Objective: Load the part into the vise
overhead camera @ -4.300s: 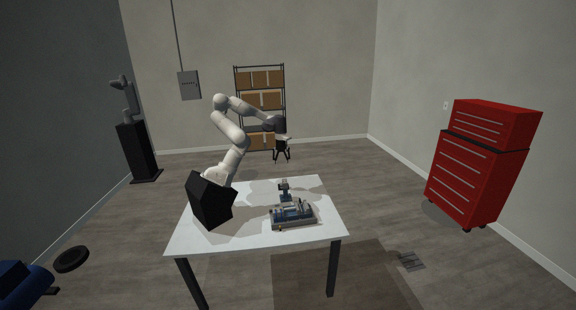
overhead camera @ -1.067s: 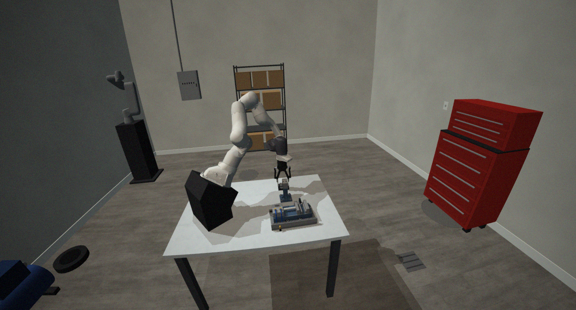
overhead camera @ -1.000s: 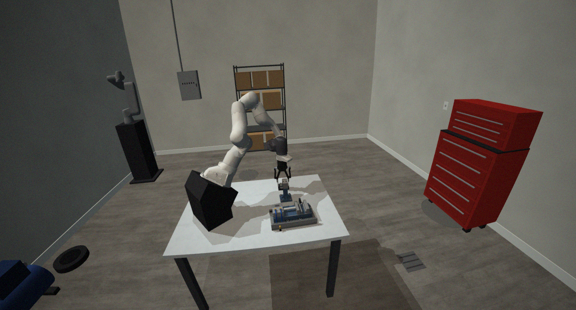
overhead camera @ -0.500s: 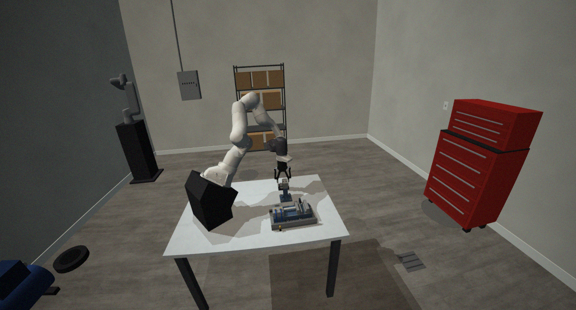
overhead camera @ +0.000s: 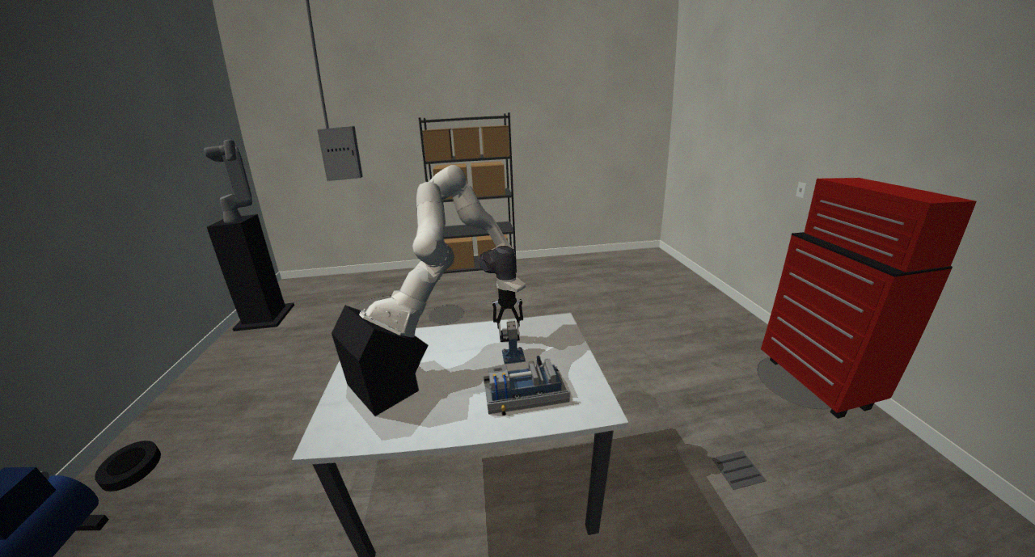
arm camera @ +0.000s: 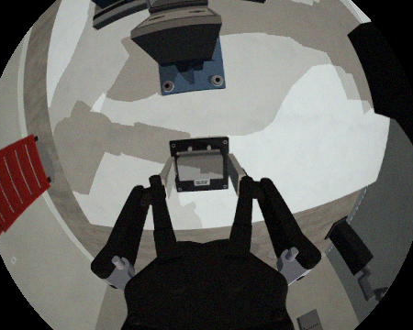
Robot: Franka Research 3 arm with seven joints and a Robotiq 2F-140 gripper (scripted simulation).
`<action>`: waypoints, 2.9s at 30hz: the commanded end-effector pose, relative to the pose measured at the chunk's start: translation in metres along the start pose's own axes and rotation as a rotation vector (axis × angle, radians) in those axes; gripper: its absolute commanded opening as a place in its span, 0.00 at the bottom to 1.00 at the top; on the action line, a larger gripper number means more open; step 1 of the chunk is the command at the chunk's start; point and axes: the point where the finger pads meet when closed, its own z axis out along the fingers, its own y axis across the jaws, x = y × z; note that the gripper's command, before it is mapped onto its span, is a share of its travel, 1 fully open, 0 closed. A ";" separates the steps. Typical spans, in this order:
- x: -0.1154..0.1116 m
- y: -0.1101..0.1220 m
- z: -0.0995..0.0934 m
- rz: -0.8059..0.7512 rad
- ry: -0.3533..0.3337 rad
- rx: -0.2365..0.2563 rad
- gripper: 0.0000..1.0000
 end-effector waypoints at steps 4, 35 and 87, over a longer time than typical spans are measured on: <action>0.000 -0.001 0.000 -0.006 0.000 0.004 0.51; 0.000 -0.001 0.000 -0.006 0.000 0.004 0.00; 0.000 -0.001 -0.028 -0.006 0.000 0.004 0.00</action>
